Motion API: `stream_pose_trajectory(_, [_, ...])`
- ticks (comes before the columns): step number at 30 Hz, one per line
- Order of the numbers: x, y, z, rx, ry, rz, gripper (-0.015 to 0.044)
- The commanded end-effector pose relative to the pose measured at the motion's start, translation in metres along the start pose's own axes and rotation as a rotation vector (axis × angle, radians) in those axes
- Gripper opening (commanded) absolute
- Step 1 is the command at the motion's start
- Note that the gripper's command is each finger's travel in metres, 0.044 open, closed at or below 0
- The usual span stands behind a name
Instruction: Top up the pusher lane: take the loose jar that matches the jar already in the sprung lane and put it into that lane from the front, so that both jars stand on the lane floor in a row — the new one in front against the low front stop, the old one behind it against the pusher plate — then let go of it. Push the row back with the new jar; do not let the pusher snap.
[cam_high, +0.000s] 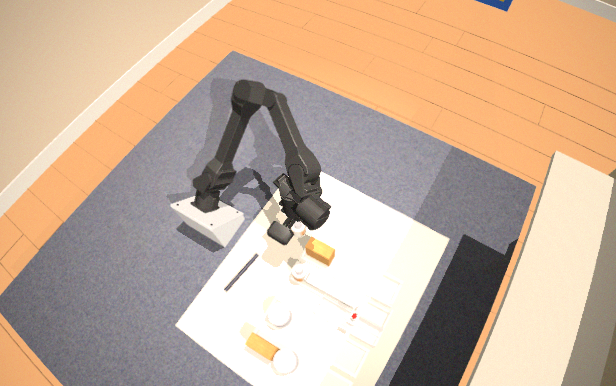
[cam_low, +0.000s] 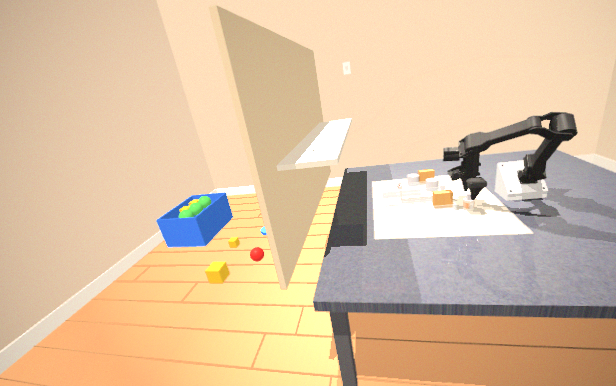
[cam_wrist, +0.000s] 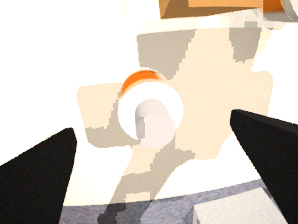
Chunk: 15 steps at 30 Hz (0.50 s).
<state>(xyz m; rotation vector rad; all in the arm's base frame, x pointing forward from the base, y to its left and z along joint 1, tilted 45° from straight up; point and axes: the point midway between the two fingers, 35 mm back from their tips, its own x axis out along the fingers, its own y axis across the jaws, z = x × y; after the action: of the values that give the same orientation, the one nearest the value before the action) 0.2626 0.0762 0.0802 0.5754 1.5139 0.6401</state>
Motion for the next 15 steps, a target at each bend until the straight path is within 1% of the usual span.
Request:
stream_pose_trajectory(1, [0.006,0.000,-0.001,0.005,-0.001,0.003,0.0440])
stream_pose_trajectory(15, [0.029,0.000,-0.001,0.005,-0.001,0.004,0.0440])
